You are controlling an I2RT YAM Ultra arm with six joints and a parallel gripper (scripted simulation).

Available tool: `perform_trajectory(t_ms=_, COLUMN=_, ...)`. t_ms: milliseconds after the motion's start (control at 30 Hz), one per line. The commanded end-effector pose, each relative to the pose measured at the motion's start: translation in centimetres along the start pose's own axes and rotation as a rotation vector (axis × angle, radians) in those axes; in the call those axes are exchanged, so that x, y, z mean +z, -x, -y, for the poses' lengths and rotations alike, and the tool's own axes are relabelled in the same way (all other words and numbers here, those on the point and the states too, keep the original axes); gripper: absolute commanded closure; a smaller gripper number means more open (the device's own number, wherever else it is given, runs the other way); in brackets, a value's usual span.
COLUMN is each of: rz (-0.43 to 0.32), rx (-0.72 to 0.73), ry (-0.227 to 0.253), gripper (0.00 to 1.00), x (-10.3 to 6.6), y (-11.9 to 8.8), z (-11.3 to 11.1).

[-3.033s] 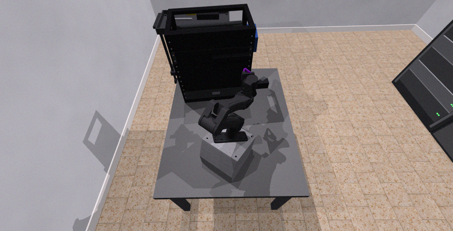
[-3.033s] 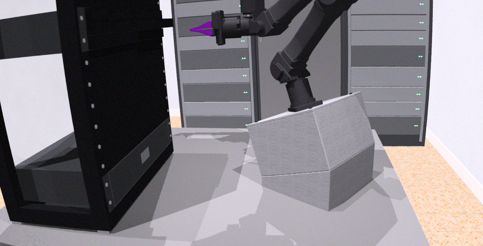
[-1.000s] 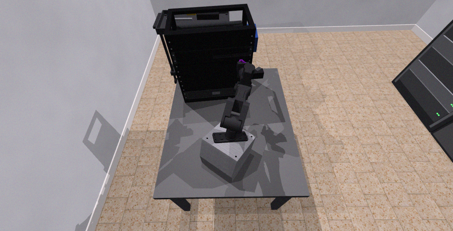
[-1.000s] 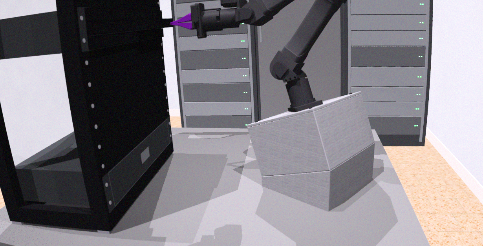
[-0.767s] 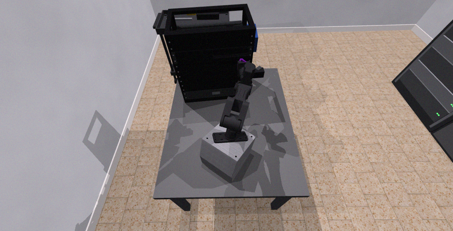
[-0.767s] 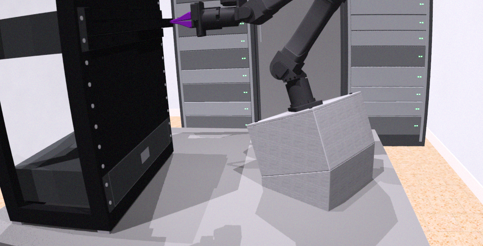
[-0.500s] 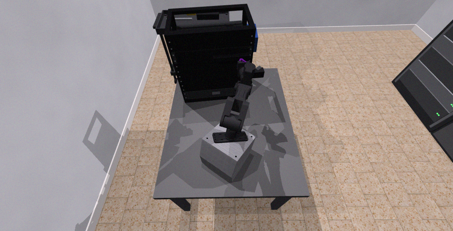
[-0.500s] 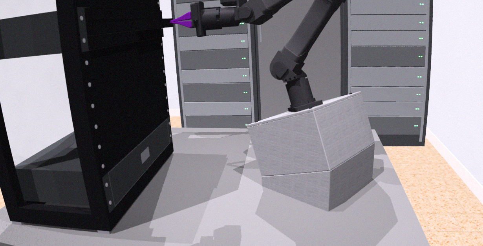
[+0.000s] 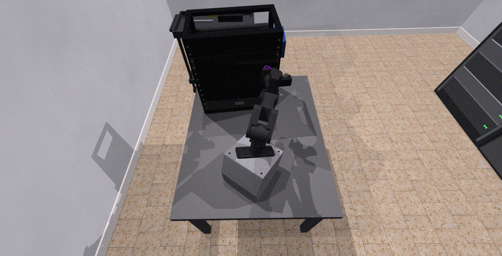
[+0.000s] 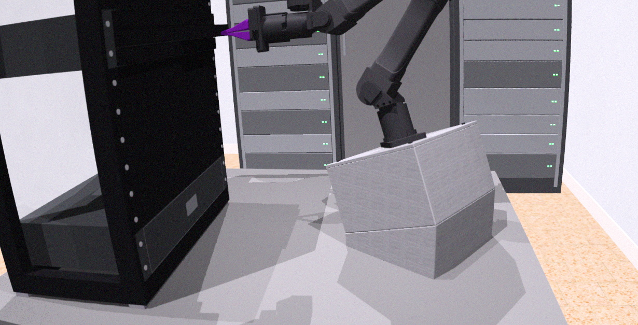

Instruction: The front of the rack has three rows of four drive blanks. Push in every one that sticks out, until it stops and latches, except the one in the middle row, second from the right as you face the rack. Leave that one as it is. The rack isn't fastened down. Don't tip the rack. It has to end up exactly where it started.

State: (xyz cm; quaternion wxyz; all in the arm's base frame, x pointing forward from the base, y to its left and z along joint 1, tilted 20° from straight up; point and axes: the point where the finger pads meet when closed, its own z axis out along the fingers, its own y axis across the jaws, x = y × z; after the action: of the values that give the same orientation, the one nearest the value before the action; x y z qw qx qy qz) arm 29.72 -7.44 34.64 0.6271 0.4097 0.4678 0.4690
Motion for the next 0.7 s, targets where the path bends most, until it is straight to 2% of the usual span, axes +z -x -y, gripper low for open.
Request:
perform_trajectory(t_ms=0, rz=0.01, rx=-0.03, ry=0.049, gripper=1.0, x=0.63, y=0.36, z=-2.13)
perform_trajectory(t_ms=667, rz=0.011, rx=-0.03, ry=0.049, gripper=1.0, x=1.02, y=0.49, z=-2.43)
